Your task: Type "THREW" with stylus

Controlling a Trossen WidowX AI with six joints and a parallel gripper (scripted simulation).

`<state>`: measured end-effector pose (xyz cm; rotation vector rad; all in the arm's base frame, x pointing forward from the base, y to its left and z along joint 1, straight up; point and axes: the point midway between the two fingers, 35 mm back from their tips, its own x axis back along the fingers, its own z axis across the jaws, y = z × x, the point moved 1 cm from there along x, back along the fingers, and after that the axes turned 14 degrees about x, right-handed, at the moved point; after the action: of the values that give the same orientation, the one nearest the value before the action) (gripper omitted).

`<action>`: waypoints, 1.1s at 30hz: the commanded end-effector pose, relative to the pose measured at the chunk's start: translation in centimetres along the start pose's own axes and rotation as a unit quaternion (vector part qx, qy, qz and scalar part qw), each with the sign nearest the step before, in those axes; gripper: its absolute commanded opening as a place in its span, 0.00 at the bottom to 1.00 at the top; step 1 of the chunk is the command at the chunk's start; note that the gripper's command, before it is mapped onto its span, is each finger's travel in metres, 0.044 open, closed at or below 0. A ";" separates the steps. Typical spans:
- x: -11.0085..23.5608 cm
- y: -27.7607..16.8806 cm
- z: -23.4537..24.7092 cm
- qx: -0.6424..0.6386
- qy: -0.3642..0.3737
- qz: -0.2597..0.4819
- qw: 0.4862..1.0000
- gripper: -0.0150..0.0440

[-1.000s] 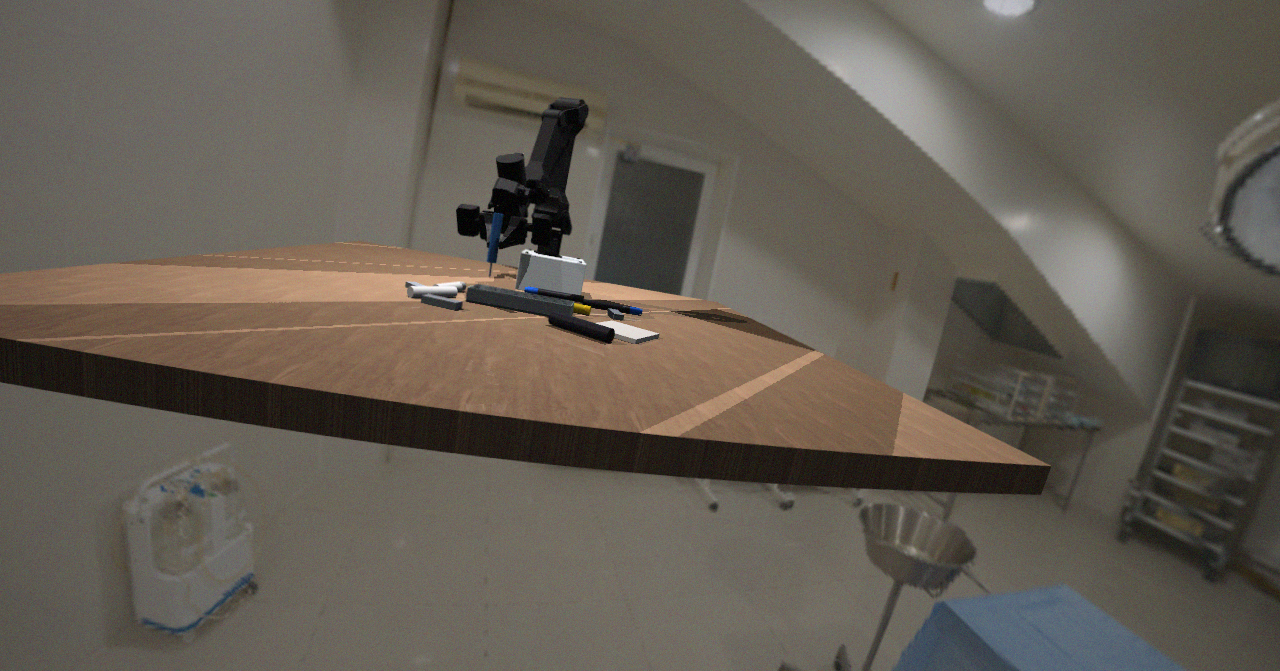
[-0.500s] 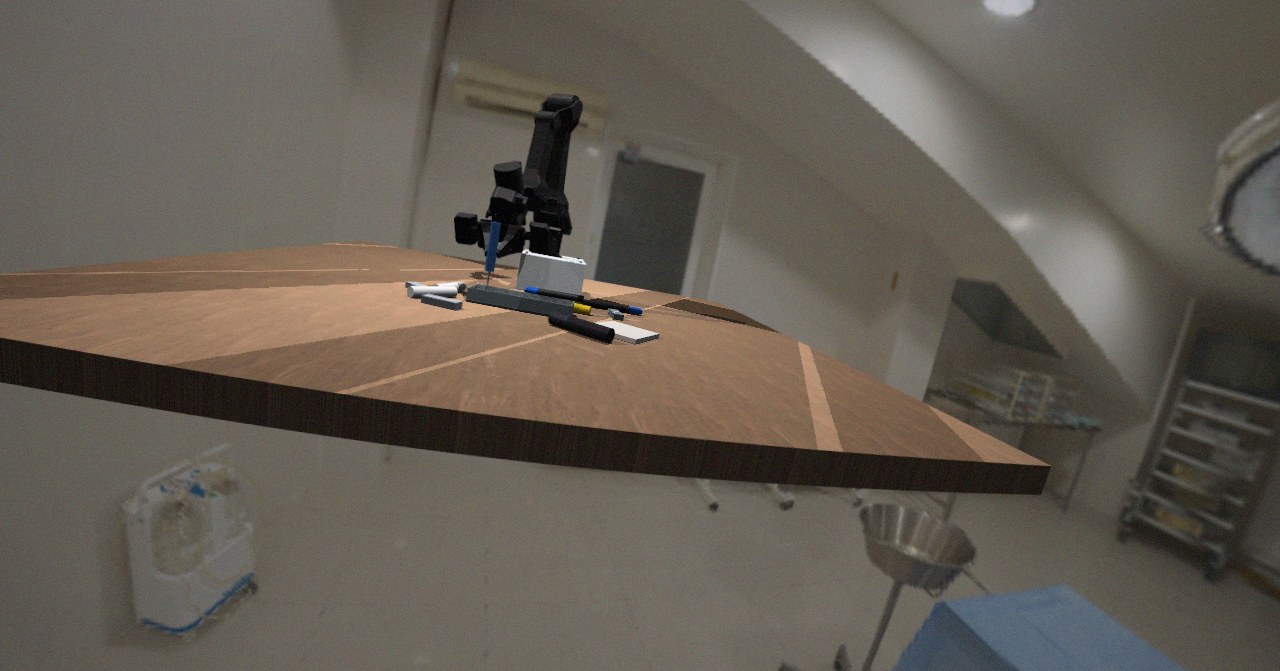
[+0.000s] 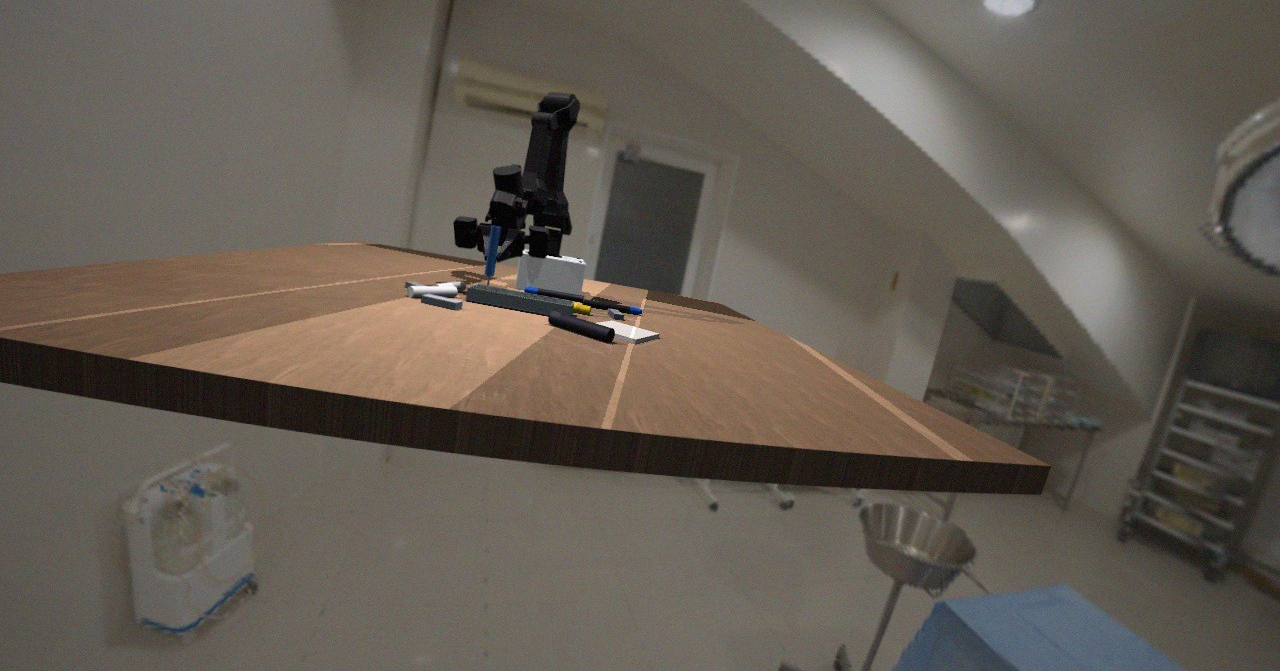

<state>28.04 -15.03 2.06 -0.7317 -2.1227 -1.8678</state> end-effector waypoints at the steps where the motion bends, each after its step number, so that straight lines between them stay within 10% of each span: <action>1: -0.1 -0.2 0.0 0.000 -0.001 0.000 1.000 0.39; 33: -0.7 -1.2 0.2 0.000 0.000 0.000 1.000 0.39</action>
<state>28.10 -15.05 0.73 -0.7296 -2.1261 -1.8677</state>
